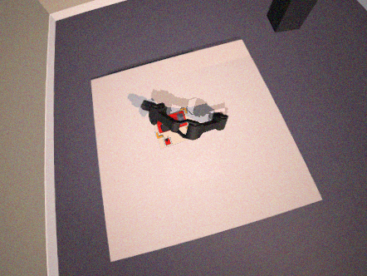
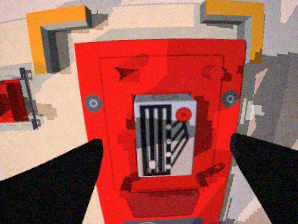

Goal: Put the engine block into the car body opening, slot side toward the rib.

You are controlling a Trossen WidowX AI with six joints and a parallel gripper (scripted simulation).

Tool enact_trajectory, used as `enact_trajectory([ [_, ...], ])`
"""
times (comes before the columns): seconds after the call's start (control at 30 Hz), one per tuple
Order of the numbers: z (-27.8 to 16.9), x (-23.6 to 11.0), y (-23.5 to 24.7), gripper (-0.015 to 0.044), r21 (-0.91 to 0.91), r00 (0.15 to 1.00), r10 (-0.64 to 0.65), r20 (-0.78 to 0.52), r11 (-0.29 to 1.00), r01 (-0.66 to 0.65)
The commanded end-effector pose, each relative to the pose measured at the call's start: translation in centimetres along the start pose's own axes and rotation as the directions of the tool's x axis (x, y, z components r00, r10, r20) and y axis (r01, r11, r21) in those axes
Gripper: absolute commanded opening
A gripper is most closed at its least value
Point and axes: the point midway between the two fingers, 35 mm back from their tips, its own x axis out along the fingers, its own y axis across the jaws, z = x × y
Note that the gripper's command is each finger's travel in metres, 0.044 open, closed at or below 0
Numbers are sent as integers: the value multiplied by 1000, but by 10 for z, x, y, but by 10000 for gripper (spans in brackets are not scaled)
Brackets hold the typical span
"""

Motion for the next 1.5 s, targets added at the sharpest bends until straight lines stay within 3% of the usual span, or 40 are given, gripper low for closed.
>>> enact_trajectory([
  [0.0, 0, 0, 0, 440, 0, 1000, -1, 0, 1000, 1],
  [0.43, 1, -14, 1, 440, 3, 1000, 0, 0, 1000, 0],
  [1.0, 1, -14, 1, 0, 3, 1000, 0, 0, 1000, 0],
  [1.47, 1, -14, 1, 0, 3, 1000, 0, 0, 1000, 0],
])
